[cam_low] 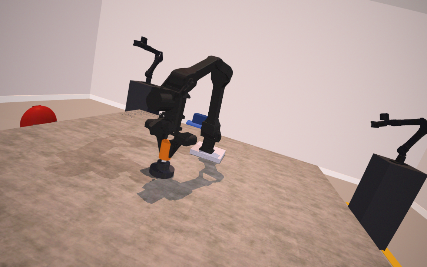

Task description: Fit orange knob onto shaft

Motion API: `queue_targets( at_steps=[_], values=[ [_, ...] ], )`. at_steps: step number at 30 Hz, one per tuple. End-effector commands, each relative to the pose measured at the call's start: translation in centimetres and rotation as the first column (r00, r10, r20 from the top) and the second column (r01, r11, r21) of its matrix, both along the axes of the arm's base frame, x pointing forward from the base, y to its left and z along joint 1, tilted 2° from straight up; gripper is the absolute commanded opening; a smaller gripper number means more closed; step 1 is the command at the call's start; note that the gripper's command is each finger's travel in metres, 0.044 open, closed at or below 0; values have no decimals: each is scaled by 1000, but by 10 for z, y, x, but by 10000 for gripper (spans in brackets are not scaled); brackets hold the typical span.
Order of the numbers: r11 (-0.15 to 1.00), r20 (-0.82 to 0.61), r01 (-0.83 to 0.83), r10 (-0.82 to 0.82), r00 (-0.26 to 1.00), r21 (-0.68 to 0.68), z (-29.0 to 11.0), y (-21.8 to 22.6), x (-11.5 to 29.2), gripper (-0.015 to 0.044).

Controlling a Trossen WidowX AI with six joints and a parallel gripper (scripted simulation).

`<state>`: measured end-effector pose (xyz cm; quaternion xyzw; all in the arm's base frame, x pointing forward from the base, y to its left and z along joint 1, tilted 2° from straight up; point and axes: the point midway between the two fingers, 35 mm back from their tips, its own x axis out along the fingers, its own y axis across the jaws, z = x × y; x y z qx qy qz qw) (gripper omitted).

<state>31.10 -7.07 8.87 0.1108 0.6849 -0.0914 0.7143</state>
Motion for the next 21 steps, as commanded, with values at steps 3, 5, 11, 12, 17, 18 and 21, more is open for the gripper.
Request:
queue_targets(
  at_steps=[3, 5, 11, 12, 17, 18, 21],
  values=[
    [1000, -4, 19, -19, 1000, -2, -1, 0, -1, 0],
    [999, -4, 33, -33, 999, -2, -1, 0, 0, 0],
    [997, -5, 75, -75, 997, 0, -5, 0, 0, 0],
    [997, -5, 82, -82, 997, 0, -6, 0, 0, 0],
    [995, -6, 96, -96, 995, 1, -8, 0, 0, 0],
    [996, -5, 89, -89, 996, 1, -9, 0, 0, 0],
    [998, -5, 68, -68, 998, 0, -10, 0, -1, 0]
  ],
)
